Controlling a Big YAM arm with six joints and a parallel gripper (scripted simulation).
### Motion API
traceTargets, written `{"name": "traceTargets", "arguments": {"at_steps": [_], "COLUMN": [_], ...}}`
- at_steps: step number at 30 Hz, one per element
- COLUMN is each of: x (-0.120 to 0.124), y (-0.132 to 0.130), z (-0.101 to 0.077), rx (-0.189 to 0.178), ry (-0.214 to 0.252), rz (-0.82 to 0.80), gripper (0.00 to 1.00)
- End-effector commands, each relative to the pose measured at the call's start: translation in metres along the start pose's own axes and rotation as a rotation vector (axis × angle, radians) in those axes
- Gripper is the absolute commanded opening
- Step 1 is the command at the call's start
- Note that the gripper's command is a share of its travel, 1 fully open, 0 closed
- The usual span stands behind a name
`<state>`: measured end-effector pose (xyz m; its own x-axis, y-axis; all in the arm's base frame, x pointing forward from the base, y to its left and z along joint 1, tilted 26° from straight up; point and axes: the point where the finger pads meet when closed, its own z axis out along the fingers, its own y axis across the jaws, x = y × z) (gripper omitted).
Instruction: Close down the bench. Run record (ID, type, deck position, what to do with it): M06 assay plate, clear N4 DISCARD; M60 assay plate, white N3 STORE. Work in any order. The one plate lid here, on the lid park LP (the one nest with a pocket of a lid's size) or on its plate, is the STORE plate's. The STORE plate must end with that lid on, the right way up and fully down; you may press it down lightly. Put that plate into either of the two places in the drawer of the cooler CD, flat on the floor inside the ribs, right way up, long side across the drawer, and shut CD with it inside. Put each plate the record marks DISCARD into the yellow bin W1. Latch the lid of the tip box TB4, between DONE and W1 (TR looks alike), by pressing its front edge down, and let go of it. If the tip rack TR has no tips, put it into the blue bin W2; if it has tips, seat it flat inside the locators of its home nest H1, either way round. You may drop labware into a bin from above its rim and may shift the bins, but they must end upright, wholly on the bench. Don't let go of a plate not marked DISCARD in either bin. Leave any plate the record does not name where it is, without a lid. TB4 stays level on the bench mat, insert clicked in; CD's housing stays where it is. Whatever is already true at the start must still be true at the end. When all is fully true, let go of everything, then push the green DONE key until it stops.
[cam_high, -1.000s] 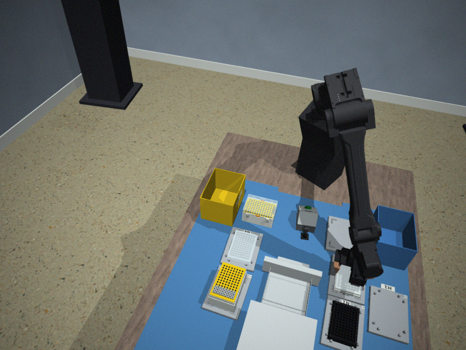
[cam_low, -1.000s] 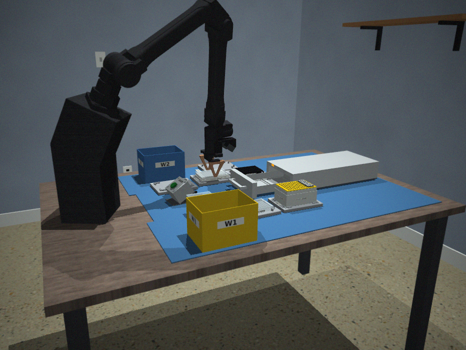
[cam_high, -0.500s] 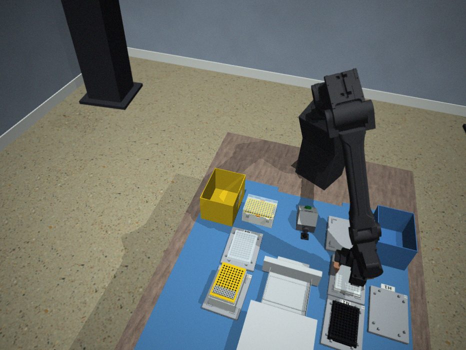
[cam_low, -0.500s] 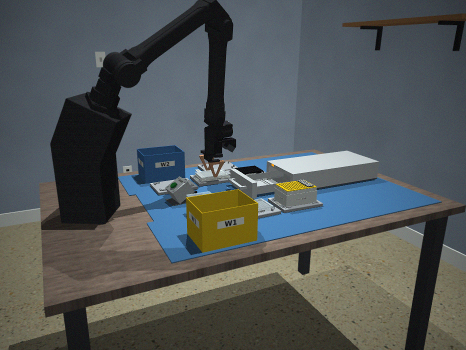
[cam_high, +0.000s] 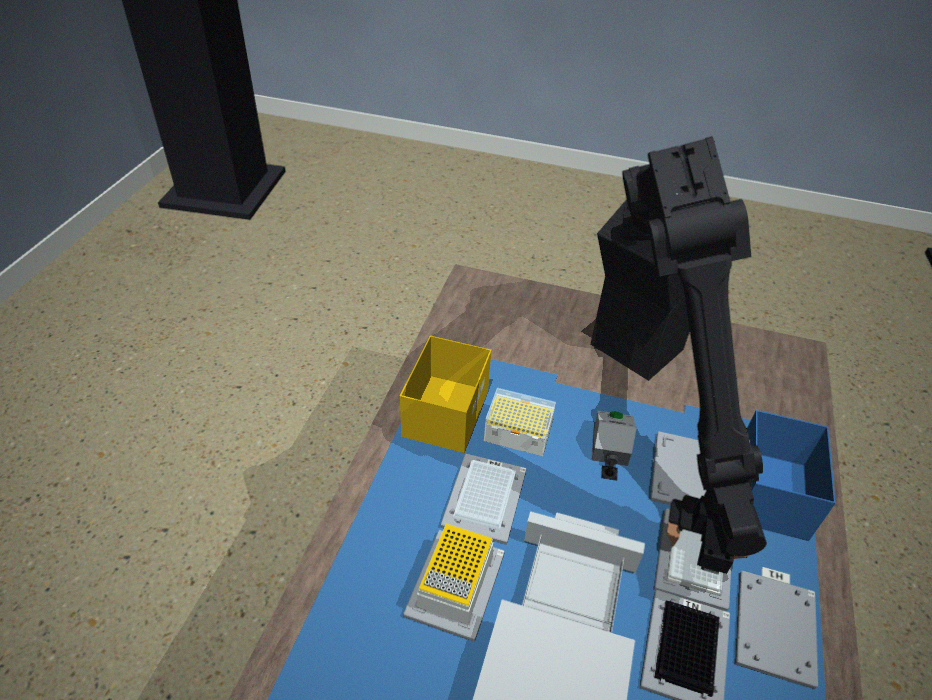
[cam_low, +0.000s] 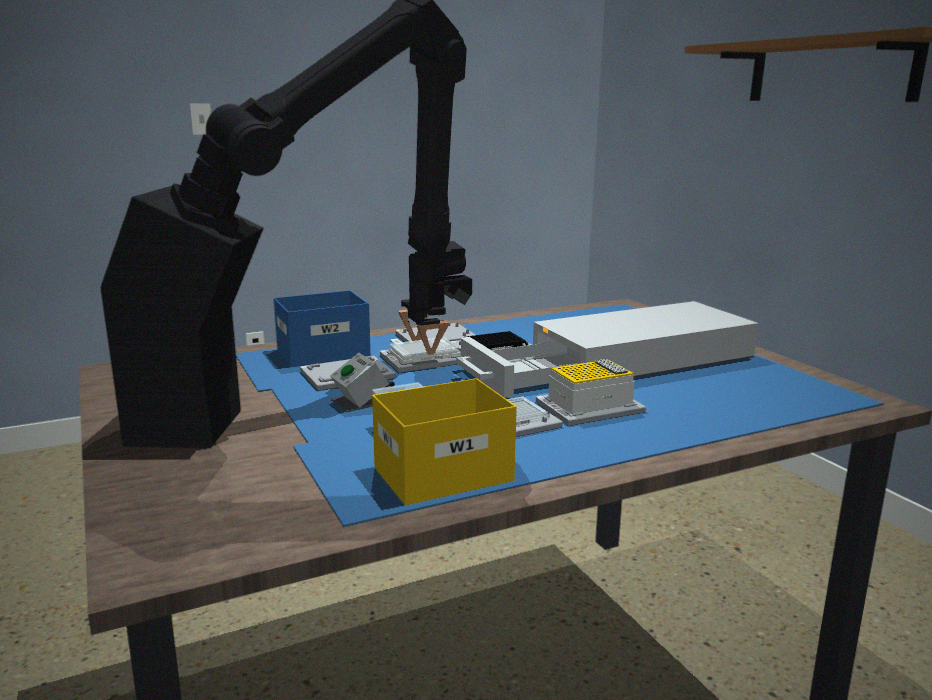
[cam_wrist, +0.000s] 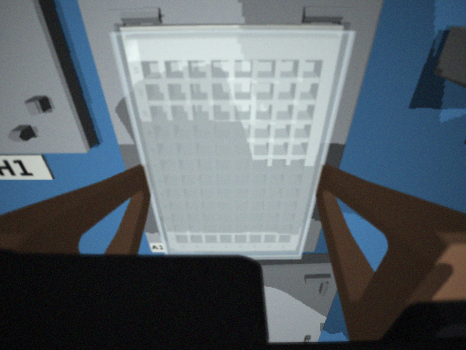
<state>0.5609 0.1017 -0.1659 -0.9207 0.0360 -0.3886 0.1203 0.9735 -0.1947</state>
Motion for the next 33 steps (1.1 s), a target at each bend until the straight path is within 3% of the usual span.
{"name": "traceTargets", "arguments": {"at_steps": [1, 22, 23, 33], "x": [-0.0111, -0.0106, -0.0106, -0.0106], "y": [-0.0009, -0.0005, -0.0005, -0.0005], "z": [0.0064, 0.0062, 0.0062, 0.0062], "rx": [-0.005, -0.005, -0.005, -0.005], "ry": [-0.018, -0.016, -0.016, -0.016], "rz": [0.002, 0.001, 0.001, 0.001], "gripper": [0.00, 0.00, 1.00, 1.00]}}
